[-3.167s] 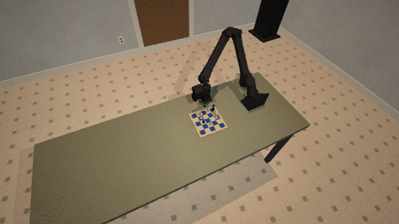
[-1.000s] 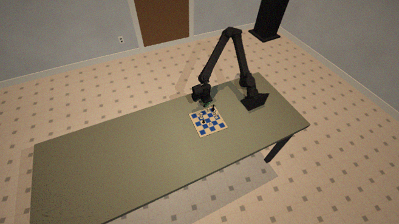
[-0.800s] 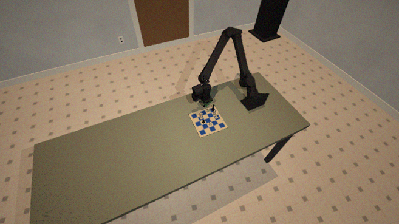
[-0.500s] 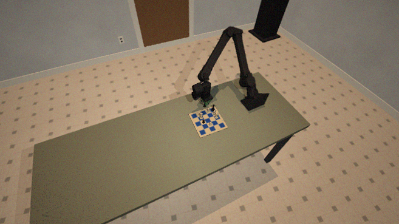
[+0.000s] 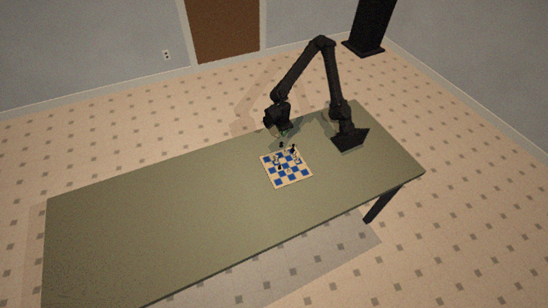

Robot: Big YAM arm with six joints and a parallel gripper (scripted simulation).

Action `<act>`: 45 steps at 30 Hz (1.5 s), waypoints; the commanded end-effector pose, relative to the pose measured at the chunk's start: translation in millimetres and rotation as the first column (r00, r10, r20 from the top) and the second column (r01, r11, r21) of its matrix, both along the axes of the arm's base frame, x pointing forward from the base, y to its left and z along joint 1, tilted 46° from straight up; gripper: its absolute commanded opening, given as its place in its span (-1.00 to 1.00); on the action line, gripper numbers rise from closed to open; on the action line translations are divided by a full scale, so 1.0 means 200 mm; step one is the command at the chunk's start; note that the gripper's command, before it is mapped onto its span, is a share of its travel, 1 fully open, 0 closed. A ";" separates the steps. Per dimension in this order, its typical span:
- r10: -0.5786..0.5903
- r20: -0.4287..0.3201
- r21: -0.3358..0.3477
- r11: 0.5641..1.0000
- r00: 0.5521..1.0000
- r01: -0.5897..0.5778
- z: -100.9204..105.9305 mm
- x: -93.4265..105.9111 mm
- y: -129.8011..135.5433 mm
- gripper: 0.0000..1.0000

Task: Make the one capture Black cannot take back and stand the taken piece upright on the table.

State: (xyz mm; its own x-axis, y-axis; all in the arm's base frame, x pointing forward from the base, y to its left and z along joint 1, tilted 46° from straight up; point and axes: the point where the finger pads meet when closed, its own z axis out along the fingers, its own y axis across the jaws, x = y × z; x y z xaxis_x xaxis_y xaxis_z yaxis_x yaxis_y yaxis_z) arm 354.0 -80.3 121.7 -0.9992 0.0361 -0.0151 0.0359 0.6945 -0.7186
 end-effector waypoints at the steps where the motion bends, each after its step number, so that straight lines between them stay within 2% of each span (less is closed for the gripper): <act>1: -0.009 0.037 0.003 1.000 0.999 0.009 0.05 0.02 0.05 -0.29; 4: -0.009 0.048 0.005 1.000 0.999 0.009 0.07 0.04 0.06 -0.29; 5: -0.009 0.048 0.005 1.000 0.999 0.009 0.07 0.04 0.06 1.00; 25: -0.008 0.052 0.006 1.000 0.999 0.008 0.07 0.05 0.06 1.00; 29: 0.066 -0.033 0.008 0.998 0.997 -0.066 0.05 0.10 0.09 1.00; 31: 0.147 -0.115 0.017 0.989 0.982 -0.146 0.04 0.14 0.12 1.00; 33: 0.147 -0.115 0.017 0.989 0.982 -0.146 0.04 0.14 0.12 1.00; 36: 0.306 -0.278 0.055 0.951 0.911 -0.303 0.00 0.23 0.20 1.00; 40: 0.415 -0.407 0.099 0.906 0.814 -0.412 -0.08 0.35 0.34 1.00; 45: 0.548 -0.542 0.183 0.817 0.637 -0.547 -0.17 0.48 0.48 1.00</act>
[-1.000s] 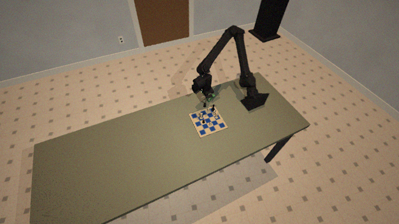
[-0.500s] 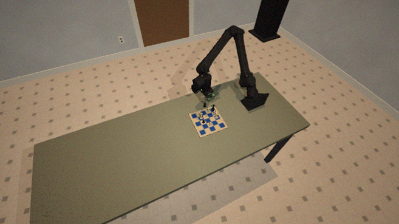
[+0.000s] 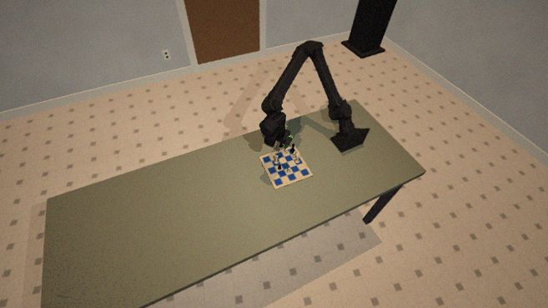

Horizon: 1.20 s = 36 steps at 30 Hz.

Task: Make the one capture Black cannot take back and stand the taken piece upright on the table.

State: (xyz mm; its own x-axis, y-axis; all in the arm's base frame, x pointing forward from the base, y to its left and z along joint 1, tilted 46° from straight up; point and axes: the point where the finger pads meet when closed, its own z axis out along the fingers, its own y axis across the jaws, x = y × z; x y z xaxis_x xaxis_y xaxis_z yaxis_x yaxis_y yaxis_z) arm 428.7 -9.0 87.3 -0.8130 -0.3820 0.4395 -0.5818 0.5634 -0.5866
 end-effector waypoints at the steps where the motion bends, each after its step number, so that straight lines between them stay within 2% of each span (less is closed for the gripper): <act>1: 0.210 -0.175 0.037 0.978 0.962 -0.206 0.00 0.12 0.14 1.00; 2: 0.242 -0.215 0.044 0.970 0.946 -0.238 -0.03 0.10 0.14 1.00; 3: 0.267 -0.259 0.059 0.964 0.928 -0.261 -0.01 0.05 0.04 1.00; 5: 0.267 -0.259 0.059 0.964 0.928 -0.261 -0.01 0.05 0.04 1.00; 6: 0.351 -0.346 0.095 0.936 0.870 -0.340 -0.01 0.05 0.04 1.00; 7: 0.383 -0.369 0.112 0.923 0.847 -0.369 -0.01 0.06 0.05 1.00; 8: 0.416 -0.393 0.131 0.908 0.820 -0.397 -0.01 0.06 0.05 -0.20; 36: 0.418 -0.399 0.134 0.907 0.816 -0.399 -0.01 0.06 0.05 -0.20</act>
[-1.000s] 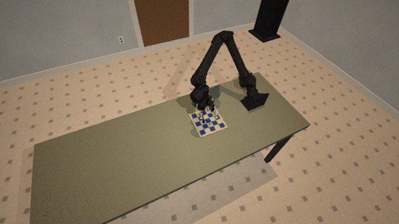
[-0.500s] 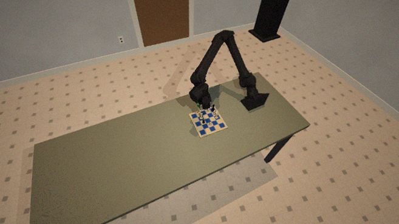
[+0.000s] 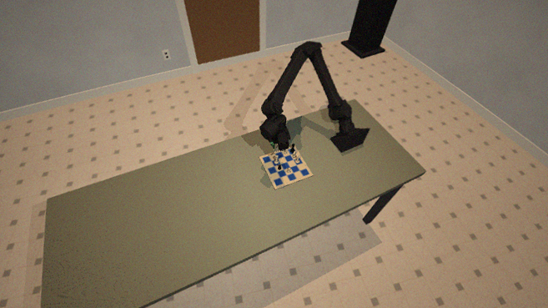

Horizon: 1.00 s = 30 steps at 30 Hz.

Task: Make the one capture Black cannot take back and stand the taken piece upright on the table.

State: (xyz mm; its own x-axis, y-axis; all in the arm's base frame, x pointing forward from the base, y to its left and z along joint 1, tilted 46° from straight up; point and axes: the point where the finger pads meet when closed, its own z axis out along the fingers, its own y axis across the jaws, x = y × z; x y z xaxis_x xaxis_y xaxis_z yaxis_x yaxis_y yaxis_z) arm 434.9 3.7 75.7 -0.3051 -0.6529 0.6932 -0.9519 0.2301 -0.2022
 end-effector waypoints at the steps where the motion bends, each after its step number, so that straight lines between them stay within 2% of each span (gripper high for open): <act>1: -0.005 0.028 0.018 1.000 1.000 0.004 0.05 0.03 -0.02 -0.20; 20: -0.004 0.020 0.014 1.000 1.000 0.004 0.02 0.02 -0.03 -0.20; 21: -0.004 0.039 0.019 1.000 0.999 0.003 0.04 0.06 -0.03 -0.20; 23: -0.003 0.016 0.012 1.000 1.000 0.003 0.00 0.02 -0.05 -0.20; 30: -0.003 -0.001 0.004 1.000 1.000 0.003 -0.07 0.01 -0.08 -0.20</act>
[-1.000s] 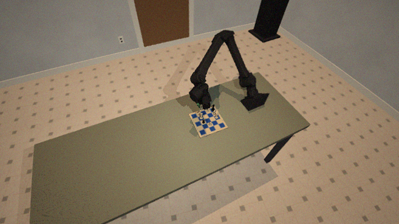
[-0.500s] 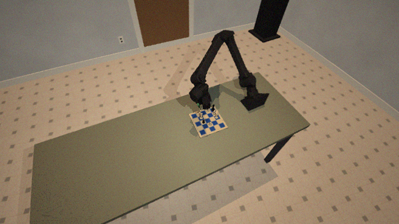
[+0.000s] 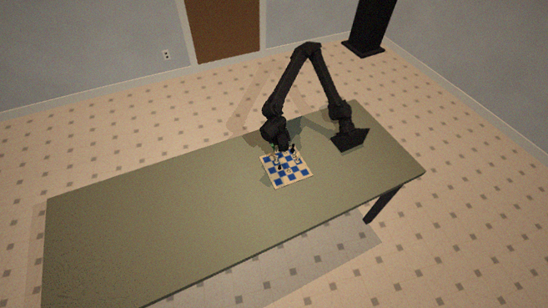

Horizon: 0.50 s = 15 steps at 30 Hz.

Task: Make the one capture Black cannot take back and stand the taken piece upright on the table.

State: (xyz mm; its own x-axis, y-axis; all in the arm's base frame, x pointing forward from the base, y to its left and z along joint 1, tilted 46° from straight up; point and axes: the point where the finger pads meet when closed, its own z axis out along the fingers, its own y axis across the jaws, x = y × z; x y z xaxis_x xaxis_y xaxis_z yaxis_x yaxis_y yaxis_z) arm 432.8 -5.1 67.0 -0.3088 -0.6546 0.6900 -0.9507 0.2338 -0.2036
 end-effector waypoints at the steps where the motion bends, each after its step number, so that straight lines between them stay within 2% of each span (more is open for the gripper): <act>1: 0.001 -0.004 0.000 1.000 1.000 -0.001 -0.03 0.02 -0.04 -0.20; 7: 0.001 -0.004 0.000 1.000 1.000 -0.001 -0.05 0.02 -0.07 -0.20; 8: 0.000 0.013 0.005 1.000 1.000 -0.001 -0.03 0.05 -0.06 -0.20; 9: 0.001 -0.003 0.000 1.000 1.000 -0.001 -0.06 0.02 -0.08 -0.20; 15: 0.001 -0.004 0.000 1.000 1.000 -0.001 -0.09 0.02 -0.11 -0.20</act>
State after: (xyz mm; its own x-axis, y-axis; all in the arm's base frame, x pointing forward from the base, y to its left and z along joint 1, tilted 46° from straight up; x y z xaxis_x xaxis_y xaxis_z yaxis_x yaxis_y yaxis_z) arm 432.9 -19.6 55.1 -0.3143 -0.6550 0.6872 -0.9490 0.2356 -0.2095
